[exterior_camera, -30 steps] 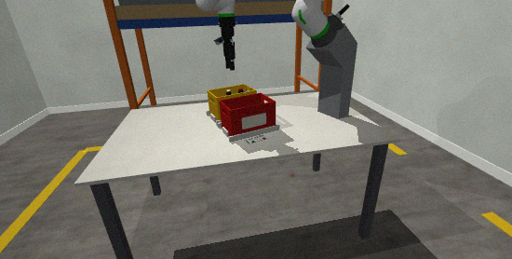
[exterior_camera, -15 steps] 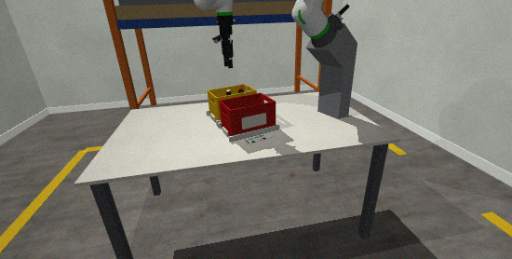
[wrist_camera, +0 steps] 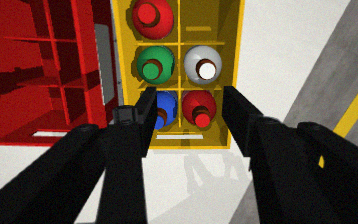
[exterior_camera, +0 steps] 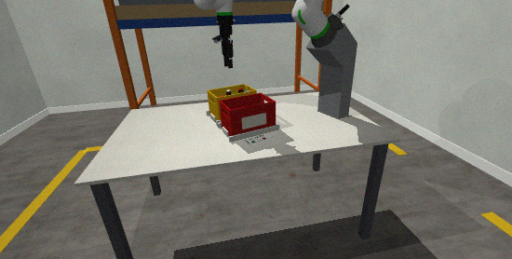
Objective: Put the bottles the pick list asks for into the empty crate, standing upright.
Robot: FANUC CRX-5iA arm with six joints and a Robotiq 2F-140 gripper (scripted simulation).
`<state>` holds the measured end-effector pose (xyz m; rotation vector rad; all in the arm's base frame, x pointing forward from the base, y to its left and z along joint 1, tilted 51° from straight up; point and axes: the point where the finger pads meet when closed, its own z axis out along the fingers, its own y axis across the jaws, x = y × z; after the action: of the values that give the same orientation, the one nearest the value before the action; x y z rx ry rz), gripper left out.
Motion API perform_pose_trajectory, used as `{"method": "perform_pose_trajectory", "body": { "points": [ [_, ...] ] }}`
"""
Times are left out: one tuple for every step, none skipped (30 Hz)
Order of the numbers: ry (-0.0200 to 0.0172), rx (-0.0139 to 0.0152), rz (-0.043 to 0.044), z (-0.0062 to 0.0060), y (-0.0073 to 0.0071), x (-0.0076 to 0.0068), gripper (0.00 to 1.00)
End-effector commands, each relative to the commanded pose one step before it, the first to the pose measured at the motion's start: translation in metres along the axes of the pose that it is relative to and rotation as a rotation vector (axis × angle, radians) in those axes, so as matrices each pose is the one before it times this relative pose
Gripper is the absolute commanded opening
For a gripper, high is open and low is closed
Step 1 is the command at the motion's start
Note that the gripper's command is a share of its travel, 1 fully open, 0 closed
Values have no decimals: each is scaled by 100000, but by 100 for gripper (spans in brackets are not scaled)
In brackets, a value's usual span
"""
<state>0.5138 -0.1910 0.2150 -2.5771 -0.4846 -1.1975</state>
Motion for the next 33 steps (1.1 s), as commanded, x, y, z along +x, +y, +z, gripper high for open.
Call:
{"method": "perform_pose_trajectory", "body": {
  "points": [
    [19, -149, -53, -75, 53, 19, 44],
    [0, 0, 0, 0, 0, 0, 44],
    [0, 0, 0, 0, 0, 0, 44],
    [0, 0, 0, 0, 0, 0, 44],
    [0, 0, 0, 0, 0, 0, 44],
    [0, 0, 0, 0, 0, 0, 44],
    [0, 0, 0, 0, 0, 0, 44],
    [0, 0, 0, 0, 0, 0, 44],
    [0, 0, 0, 0, 0, 0, 44],
    [0, 0, 0, 0, 0, 0, 44],
    [0, 0, 0, 0, 0, 0, 44],
    [0, 0, 0, 0, 0, 0, 44],
    [0, 0, 0, 0, 0, 0, 44],
    [0, 0, 0, 0, 0, 0, 44],
    [0, 0, 0, 0, 0, 0, 44],
    [0, 0, 0, 0, 0, 0, 44],
    [0, 0, 0, 0, 0, 0, 44],
    [0, 0, 0, 0, 0, 0, 44],
    [0, 0, 0, 0, 0, 0, 44],
    [0, 0, 0, 0, 0, 0, 44],
    [0, 0, 0, 0, 0, 0, 44],
    [0, 0, 0, 0, 0, 0, 44],
    [0, 0, 0, 0, 0, 0, 44],
    [0, 0, 0, 0, 0, 0, 44],
    [0, 0, 0, 0, 0, 0, 44],
    [0, 0, 0, 0, 0, 0, 44],
    [0, 0, 0, 0, 0, 0, 44],
    [0, 0, 0, 0, 0, 0, 44],
    [0, -1, 3335, 438, -235, -19, 44],
    [2, 1, 3333, 438, -238, -25, 44],
    [2, 1, 3333, 438, -237, -33, 44],
    [0, 0, 0, 0, 0, 0, 44],
    [0, 0, 0, 0, 0, 0, 44]
  ]
}}
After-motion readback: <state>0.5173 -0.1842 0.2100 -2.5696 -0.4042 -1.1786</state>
